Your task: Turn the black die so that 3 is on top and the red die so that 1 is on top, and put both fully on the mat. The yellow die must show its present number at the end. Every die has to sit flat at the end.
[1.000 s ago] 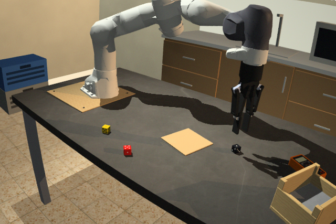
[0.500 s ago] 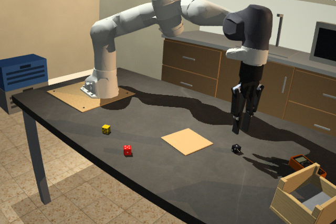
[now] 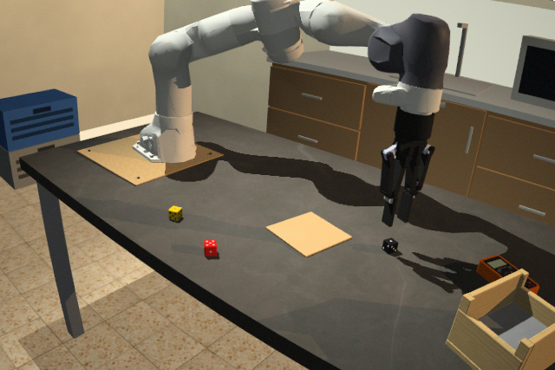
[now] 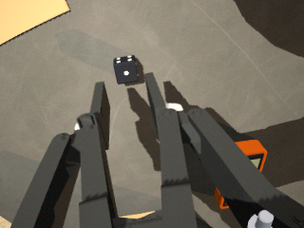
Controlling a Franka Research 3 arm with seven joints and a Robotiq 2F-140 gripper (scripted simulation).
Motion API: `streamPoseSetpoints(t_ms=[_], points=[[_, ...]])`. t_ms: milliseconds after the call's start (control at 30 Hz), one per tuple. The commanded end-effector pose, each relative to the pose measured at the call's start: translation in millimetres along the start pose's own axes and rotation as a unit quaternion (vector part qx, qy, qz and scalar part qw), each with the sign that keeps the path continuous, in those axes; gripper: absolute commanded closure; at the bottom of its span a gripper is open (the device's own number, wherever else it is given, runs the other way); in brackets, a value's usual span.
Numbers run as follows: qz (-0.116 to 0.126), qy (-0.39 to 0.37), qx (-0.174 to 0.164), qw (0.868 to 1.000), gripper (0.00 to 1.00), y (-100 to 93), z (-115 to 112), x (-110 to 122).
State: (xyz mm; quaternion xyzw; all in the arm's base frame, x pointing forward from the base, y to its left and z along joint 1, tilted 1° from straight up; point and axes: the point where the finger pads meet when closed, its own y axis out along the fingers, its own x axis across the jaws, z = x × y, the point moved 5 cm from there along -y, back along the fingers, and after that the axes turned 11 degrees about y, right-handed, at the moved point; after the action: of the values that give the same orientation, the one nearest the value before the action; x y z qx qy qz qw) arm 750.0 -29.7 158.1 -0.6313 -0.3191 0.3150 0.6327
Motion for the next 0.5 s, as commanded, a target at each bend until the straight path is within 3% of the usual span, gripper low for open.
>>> streamPoseSetpoints(t_ms=[0, 467], points=[[-0.002, 0.003, -0.002, 1.000, 0.68, 4.5, -1.0, 0.8], [-0.002, 0.003, -0.002, 1.000, 0.68, 25.0, -1.7, 1.3]])
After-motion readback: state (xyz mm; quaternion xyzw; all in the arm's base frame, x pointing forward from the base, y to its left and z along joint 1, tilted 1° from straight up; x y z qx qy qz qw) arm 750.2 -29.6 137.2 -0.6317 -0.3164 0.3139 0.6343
